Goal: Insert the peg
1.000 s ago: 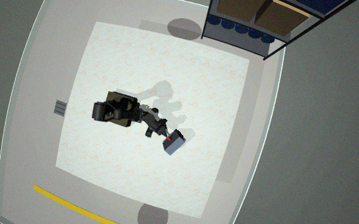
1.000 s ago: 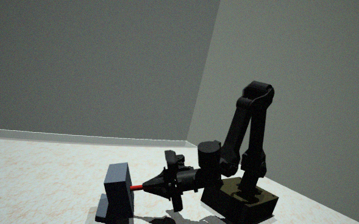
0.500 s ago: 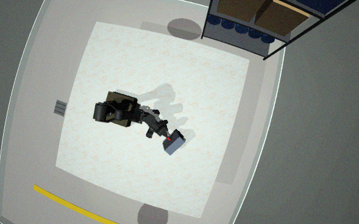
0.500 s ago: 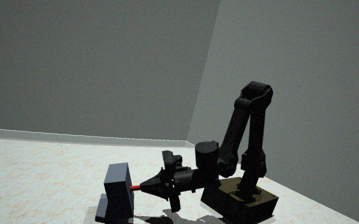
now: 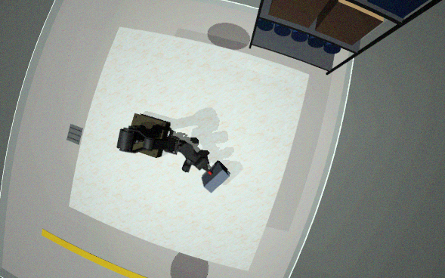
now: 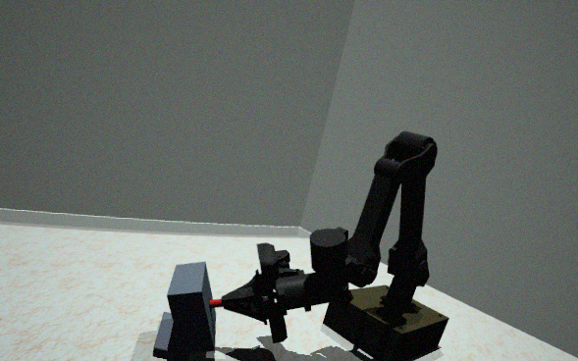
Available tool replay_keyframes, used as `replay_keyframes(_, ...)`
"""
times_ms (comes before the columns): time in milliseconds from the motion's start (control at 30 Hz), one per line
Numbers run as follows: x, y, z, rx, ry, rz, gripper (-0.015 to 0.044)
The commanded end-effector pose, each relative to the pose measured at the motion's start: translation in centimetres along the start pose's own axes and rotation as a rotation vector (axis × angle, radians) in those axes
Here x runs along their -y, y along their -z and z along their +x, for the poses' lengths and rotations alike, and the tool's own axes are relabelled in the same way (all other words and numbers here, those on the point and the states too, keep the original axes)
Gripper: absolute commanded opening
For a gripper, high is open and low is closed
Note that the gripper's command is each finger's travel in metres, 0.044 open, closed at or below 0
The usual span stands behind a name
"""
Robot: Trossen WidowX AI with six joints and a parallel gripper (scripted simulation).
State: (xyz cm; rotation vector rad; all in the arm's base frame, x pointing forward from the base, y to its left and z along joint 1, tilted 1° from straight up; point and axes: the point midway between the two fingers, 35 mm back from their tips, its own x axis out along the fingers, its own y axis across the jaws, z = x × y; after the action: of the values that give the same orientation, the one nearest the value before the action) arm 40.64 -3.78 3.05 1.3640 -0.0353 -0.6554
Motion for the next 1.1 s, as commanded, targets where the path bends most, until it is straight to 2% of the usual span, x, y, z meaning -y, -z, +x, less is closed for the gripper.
replay_keyframes(0,-0.27,0.09,0.21,-0.004,-0.007,-0.002,0.0000)
replay_keyframes(800,-0.22,0.12,0.55,0.001,-0.004,0.002,0.0000)
replay_keyframes(1067,-0.22,0.12,0.55,0.001,-0.004,0.002,0.0210)
